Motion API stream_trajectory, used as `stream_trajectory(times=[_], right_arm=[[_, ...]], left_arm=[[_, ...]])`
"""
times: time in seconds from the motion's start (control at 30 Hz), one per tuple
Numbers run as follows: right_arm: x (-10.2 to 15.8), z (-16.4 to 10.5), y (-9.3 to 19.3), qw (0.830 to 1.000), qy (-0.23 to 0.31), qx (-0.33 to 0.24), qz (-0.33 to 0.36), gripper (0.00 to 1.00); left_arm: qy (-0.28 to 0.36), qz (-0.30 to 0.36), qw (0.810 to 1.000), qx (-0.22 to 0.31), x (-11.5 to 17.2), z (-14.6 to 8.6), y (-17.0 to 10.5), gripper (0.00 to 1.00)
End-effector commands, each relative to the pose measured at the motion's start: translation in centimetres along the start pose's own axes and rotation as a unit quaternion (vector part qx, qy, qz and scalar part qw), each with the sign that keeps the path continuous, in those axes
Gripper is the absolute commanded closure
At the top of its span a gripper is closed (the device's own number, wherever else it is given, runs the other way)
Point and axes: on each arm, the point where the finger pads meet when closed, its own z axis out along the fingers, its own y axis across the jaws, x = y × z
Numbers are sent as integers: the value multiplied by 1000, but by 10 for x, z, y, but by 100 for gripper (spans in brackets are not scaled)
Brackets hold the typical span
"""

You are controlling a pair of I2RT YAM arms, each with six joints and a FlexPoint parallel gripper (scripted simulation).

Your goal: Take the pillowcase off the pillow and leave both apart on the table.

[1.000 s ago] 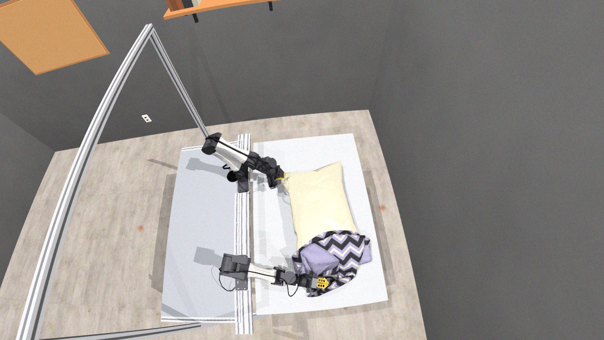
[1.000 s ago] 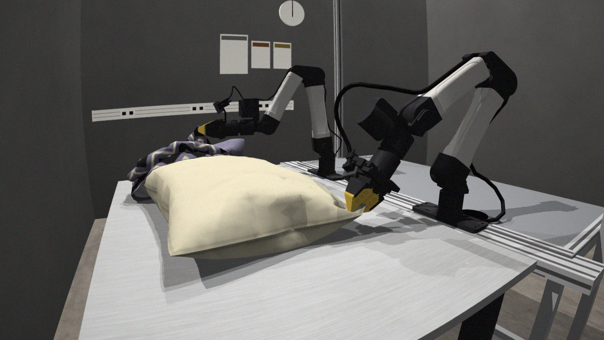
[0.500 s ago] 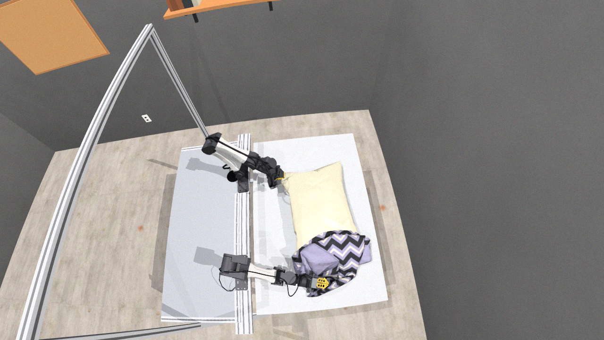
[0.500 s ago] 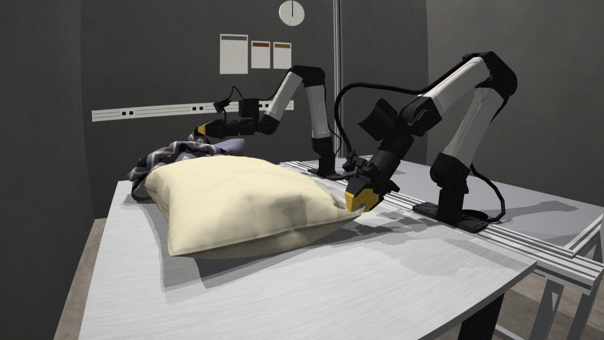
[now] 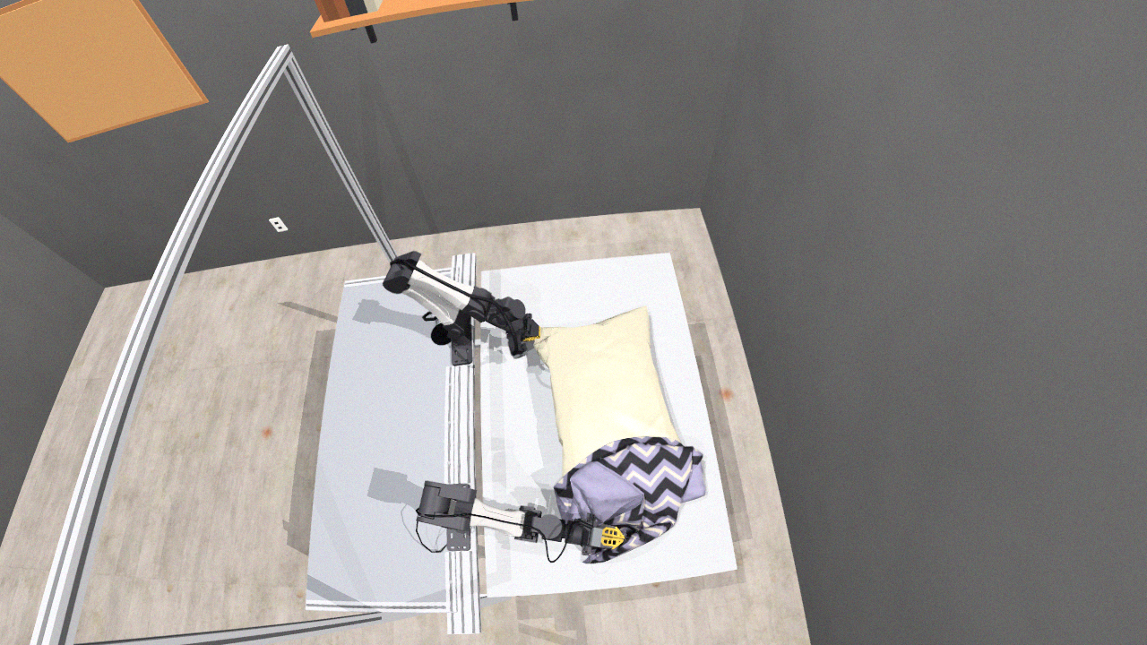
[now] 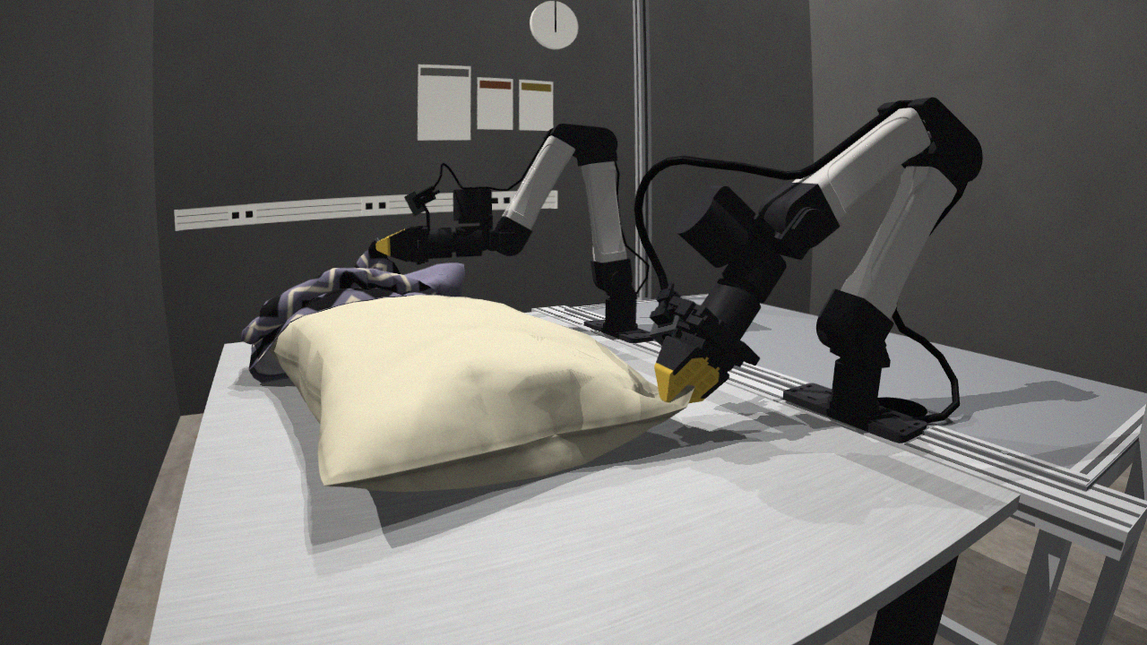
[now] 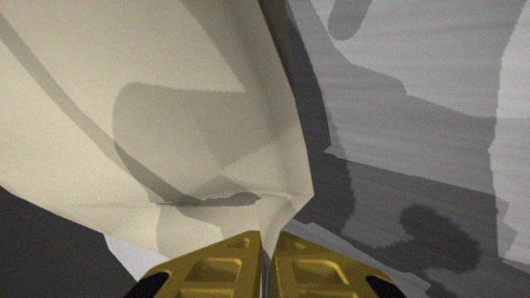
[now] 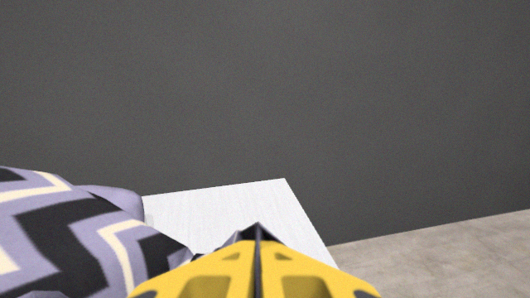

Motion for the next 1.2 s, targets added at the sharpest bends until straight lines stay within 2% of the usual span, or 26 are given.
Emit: stream_trajectory(times=[0.0,0.7,0.73,1.17], right_arm=[[0,5,3,1000,-2,-4,-1,100],[0,5,3,1000,-2,-4,-1,100],[0,5,3,1000,-2,-4,-1,100],[0,5,3,1000,-2,-4,-1,100]], left_arm=[[-7,6,1000,-10,-4,-2,5,96],[-7,6,1000,-10,-4,-2,5,100],[-9,5,1000,-21,-6,-9,16,100],[-5,1,1000,-17,-4,-15,20,100]])
